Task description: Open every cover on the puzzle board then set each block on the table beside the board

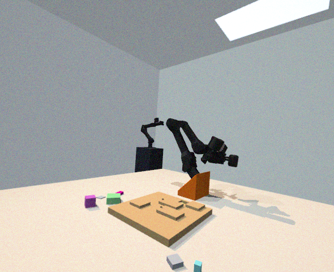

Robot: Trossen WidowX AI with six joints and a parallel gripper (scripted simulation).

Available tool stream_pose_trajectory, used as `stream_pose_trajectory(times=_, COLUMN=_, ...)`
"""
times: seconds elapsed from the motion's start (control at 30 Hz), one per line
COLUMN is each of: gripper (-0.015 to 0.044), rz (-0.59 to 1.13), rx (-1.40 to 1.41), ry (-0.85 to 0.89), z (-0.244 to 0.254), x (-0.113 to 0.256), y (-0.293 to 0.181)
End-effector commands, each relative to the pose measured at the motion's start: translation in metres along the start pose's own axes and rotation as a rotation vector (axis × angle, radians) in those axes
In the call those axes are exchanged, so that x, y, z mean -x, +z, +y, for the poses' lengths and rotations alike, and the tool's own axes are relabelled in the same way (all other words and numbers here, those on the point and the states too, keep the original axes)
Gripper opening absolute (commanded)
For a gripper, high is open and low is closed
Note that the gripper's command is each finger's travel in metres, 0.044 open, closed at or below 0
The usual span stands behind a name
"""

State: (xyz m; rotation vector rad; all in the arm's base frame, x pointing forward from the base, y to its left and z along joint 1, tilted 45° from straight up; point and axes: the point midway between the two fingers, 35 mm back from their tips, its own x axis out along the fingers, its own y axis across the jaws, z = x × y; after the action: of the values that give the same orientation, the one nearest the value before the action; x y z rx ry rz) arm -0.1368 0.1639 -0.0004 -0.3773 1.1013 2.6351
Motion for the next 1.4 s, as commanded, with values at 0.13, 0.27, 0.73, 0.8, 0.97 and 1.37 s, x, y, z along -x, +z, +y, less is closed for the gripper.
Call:
stream_pose_trajectory(times=0.13, gripper=0.0269, rz=0.004, rx=-0.046, ry=-0.067, z=-0.015, x=0.005, y=0.003)
stream_pose_trajectory(times=0.27, gripper=0.0164, rz=0.007, rx=-0.1, ry=-0.143, z=-0.033, x=0.012, y=0.006)
stream_pose_trajectory(times=0.73, gripper=0.0, rz=0.015, rx=-0.303, ry=-0.399, z=-0.088, x=0.046, y=0.011)
stream_pose_trajectory(times=0.8, gripper=0.0, rz=0.016, rx=-0.333, ry=-0.435, z=-0.095, x=0.052, y=0.011)
stream_pose_trajectory(times=0.97, gripper=0.0, rz=0.017, rx=-0.411, ry=-0.522, z=-0.111, x=0.069, y=0.01)
stream_pose_trajectory(times=1.37, gripper=0.0, rz=0.02, rx=-0.604, ry=-0.723, z=-0.143, x=0.115, y=0.002)
